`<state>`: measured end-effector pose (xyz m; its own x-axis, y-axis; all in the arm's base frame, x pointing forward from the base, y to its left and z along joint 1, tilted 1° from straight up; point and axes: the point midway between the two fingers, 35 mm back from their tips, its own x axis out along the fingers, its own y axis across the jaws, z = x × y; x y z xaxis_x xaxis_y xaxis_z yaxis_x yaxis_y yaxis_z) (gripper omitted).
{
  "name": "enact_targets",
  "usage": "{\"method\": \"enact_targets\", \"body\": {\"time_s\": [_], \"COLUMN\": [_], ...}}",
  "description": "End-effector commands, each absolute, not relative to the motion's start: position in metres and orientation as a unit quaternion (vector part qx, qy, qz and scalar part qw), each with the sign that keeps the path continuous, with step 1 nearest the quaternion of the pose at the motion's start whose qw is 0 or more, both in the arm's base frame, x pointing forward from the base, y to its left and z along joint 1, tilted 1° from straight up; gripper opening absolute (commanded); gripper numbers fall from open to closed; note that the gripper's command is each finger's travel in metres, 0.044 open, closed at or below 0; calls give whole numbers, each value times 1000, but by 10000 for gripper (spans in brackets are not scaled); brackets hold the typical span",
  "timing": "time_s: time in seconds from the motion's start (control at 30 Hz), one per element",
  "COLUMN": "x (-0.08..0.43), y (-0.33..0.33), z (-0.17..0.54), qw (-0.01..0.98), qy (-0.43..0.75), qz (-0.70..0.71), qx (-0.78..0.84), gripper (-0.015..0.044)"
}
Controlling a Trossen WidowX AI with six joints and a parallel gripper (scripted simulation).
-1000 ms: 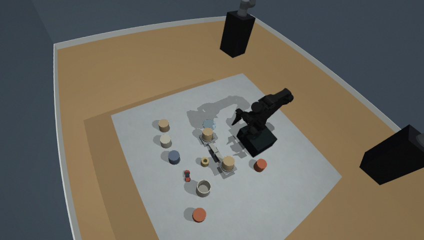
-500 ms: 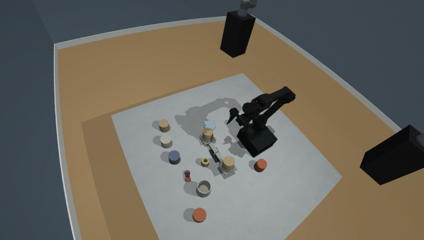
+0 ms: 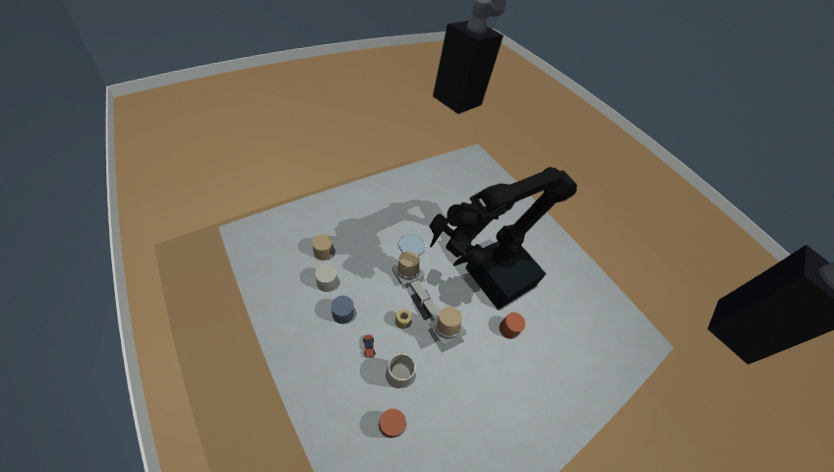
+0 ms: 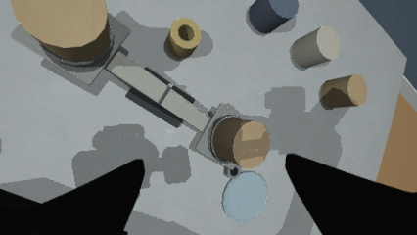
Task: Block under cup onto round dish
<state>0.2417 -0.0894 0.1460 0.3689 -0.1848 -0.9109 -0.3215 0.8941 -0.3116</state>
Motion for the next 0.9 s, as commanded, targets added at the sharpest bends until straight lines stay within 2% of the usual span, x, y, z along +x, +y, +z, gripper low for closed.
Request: {"method": "enact_targets", "body": {"time_s": [0.0,0.47,0.87], "x": [250,270,279], "y": [-101,-145,-184], "z": [140,112,75], "qw": [772,679,583], "qy": [577,600,573], "qz": [81,230,387], "qx": [-255,-355,-428], "gripper": [440,440,440]}}
